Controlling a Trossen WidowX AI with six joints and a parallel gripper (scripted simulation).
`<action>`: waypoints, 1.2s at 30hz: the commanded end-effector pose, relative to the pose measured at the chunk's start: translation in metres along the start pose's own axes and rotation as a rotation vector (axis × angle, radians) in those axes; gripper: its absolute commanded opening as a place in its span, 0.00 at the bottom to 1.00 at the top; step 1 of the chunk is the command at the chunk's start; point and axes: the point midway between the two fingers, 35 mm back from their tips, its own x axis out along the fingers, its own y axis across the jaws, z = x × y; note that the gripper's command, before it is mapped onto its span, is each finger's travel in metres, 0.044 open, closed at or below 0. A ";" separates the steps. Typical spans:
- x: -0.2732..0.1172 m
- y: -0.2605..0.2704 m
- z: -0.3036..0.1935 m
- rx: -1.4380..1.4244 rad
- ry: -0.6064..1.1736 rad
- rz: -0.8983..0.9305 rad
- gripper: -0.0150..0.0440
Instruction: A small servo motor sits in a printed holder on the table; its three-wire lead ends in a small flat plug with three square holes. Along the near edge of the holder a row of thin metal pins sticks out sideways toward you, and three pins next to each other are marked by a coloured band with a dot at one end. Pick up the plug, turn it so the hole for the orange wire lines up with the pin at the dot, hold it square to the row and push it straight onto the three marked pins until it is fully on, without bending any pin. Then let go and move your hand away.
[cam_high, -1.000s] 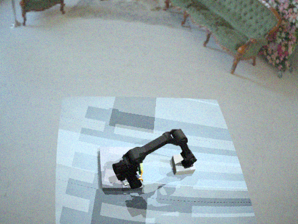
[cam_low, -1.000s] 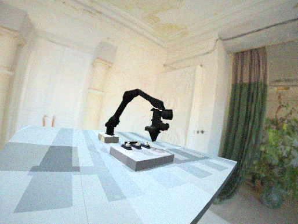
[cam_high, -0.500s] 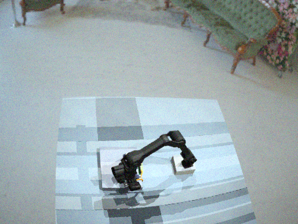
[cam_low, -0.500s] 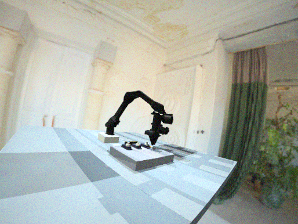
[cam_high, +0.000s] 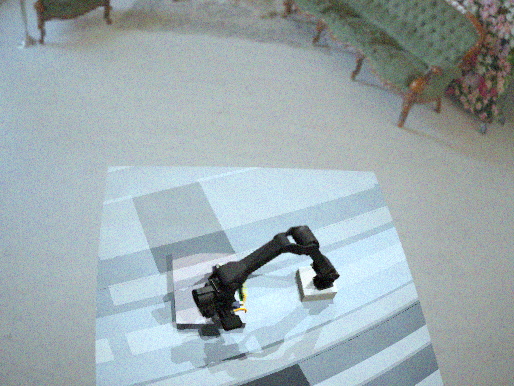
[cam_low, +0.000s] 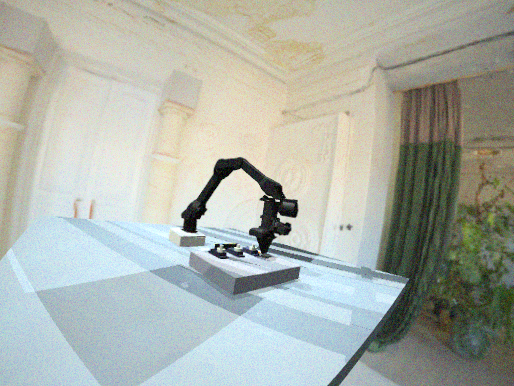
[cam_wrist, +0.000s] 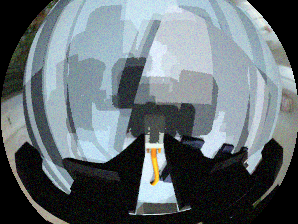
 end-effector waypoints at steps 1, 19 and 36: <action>0.003 -0.001 -0.002 0.001 0.007 -0.005 0.29; -0.055 0.000 -0.002 0.001 0.007 -0.005 0.25; -0.068 -0.046 -0.055 0.087 0.012 -0.008 0.25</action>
